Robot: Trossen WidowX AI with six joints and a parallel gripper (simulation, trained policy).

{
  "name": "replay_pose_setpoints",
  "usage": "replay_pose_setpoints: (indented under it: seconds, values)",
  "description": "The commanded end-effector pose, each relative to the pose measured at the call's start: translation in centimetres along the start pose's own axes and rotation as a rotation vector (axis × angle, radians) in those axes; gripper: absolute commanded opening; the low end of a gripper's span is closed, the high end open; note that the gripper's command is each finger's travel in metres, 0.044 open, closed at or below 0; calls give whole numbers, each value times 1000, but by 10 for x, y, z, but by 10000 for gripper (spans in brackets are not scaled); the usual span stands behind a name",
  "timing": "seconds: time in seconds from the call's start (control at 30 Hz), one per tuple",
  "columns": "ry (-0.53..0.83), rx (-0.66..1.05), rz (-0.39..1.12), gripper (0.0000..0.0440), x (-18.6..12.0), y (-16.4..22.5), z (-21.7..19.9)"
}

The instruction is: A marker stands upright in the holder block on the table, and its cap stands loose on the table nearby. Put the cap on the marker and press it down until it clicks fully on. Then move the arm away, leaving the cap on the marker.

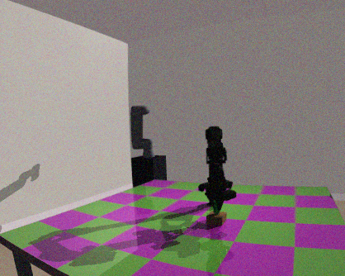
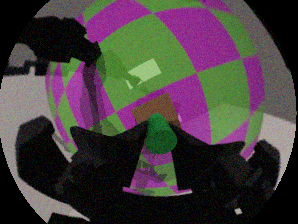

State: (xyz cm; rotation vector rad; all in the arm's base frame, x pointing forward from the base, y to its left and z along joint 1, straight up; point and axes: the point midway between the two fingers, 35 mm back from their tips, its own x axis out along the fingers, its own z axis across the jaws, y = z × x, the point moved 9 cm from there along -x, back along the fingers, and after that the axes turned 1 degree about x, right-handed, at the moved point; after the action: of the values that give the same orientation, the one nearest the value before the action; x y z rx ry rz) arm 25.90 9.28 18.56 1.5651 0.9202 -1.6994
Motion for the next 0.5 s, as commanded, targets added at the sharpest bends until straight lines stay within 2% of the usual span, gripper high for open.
replay_pose_setpoints:
  seconds: [0.0, 0.47]
  values:
    - [-53, -11, -4, 85, 17, 3, 4]
    - [-52, -48, 13, 112, 18, 4, 6]
